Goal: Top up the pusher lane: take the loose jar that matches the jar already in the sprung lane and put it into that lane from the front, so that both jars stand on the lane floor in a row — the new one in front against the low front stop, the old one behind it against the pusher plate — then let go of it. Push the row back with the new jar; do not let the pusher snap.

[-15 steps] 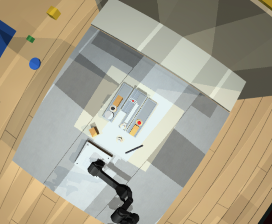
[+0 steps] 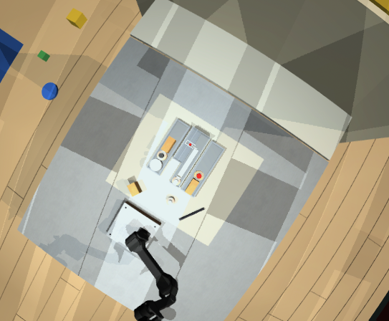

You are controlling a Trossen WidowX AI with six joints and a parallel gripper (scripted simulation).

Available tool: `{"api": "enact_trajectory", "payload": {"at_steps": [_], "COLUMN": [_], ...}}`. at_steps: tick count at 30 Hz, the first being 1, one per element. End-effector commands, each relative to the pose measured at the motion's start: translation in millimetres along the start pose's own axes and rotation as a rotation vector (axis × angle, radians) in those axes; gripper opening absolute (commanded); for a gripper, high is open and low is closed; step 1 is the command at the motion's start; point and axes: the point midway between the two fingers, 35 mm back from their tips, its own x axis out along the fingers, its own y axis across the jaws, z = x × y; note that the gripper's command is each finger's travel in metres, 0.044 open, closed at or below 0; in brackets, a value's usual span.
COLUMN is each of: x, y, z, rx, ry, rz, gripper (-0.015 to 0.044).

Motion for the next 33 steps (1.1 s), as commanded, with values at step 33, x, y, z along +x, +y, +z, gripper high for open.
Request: {"api": "enact_trajectory", "payload": {"at_steps": [33], "x": [-292], "y": [-370], "z": [95], "rx": [-0.345], "ry": [-0.355], "rz": [-1.575], "gripper": [0.044]}}
